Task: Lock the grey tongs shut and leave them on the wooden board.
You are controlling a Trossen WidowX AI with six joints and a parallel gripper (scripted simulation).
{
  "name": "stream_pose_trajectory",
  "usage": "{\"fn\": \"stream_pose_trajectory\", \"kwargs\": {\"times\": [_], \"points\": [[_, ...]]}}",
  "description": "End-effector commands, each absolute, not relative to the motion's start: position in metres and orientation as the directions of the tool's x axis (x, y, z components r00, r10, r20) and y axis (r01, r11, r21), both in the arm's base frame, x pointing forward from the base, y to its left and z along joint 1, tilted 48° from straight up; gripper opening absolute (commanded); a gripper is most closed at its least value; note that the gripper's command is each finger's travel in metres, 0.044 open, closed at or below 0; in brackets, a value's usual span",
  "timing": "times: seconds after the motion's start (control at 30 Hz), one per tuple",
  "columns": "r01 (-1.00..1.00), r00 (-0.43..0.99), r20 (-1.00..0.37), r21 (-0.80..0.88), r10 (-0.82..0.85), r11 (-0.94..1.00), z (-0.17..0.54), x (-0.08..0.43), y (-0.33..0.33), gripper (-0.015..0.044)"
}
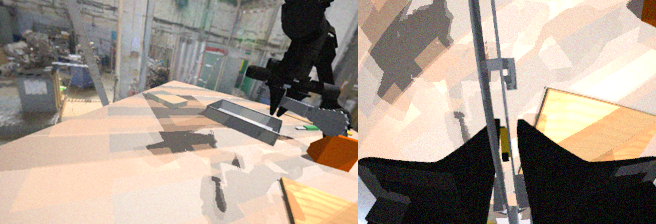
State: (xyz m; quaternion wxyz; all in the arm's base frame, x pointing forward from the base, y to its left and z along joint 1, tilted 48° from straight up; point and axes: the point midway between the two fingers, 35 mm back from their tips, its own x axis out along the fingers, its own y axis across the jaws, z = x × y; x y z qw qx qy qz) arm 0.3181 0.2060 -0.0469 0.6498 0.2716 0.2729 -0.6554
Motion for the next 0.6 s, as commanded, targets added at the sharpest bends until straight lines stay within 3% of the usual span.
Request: {"fn": "stream_pose_trajectory", "kwargs": {"times": [0.0, 0.57], "points": [[0.991, -0.004, -0.719, -0.095, -0.695, 0.092, -0.05, 0.313, 0.215, -0.015], [0.702, -0.004, -0.728, -0.491, -0.686, 0.517, -0.068, 0.287, 0.241, -0.015]]}}
